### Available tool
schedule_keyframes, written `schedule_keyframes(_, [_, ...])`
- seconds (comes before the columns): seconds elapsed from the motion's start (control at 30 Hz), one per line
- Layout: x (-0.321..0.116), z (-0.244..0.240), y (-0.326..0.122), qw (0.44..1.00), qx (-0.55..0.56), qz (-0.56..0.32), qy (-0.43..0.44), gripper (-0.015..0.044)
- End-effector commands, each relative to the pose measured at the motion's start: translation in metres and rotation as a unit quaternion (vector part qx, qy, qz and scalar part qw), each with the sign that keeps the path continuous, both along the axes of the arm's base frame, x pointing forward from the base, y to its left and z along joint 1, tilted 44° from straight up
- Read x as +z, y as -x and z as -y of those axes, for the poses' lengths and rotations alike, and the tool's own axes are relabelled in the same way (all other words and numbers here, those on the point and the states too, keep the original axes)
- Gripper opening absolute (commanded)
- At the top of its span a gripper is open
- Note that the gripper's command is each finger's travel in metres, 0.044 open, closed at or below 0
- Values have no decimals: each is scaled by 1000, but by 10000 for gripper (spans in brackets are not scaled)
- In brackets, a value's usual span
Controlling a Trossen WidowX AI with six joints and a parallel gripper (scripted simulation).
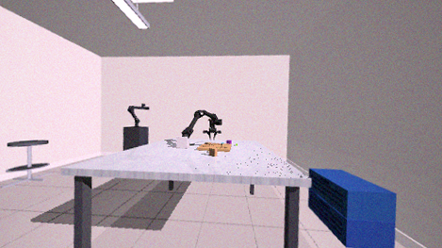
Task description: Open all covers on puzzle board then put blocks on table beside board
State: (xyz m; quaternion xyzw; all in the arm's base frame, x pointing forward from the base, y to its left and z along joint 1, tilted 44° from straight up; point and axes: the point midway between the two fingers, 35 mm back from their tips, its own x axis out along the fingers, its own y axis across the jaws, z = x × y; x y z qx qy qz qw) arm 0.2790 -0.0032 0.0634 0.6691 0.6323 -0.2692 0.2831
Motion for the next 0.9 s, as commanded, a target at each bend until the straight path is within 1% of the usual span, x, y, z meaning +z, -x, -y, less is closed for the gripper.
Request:
schedule_keyframes(0.0, [-8,-9,1,1000,1,-4,-1,144])
schedule_keyframes(0.2, [-17,-18,0,1000,1,-4,-2,144])
schedule_keyframes(0.87, [-17,-19,1,1000,1,-4,-2,144])
